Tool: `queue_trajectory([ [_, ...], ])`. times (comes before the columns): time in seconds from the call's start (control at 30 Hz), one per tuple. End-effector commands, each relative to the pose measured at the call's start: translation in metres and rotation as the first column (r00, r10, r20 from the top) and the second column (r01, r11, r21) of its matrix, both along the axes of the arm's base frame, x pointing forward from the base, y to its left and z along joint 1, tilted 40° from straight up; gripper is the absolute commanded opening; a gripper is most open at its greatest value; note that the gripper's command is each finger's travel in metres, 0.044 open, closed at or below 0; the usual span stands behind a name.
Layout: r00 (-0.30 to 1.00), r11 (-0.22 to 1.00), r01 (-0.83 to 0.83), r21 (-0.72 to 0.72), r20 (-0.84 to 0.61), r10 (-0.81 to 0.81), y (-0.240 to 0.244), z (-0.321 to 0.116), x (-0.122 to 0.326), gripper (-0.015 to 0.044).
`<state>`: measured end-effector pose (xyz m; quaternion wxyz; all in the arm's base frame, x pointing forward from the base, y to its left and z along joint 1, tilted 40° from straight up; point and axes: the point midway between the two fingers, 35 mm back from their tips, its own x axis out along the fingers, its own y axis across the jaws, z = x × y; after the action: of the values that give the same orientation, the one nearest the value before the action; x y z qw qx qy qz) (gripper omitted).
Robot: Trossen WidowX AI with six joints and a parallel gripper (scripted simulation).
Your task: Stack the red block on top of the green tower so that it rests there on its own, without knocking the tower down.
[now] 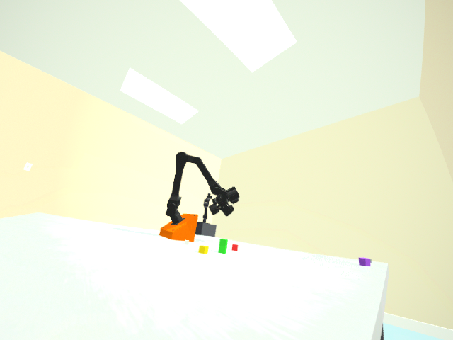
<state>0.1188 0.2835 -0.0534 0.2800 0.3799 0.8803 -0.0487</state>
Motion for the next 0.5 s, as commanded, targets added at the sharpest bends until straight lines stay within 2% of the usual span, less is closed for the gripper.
queue_trajectory([
  [0.0,1.000,1.000,-0.002,-0.003,0.009,0.002,0.000,-0.001,0.001,0.0426],
  [0.03,0.999,1.000,-0.009,-0.013,0.034,0.009,-0.001,-0.004,0.005,0.0440],
  [0.27,0.926,0.972,-0.132,-0.193,0.325,0.190,-0.022,-0.037,0.060,0.0440],
  [0.47,0.780,0.876,-0.270,-0.399,0.442,0.442,-0.055,-0.053,0.106,0.0440],
])
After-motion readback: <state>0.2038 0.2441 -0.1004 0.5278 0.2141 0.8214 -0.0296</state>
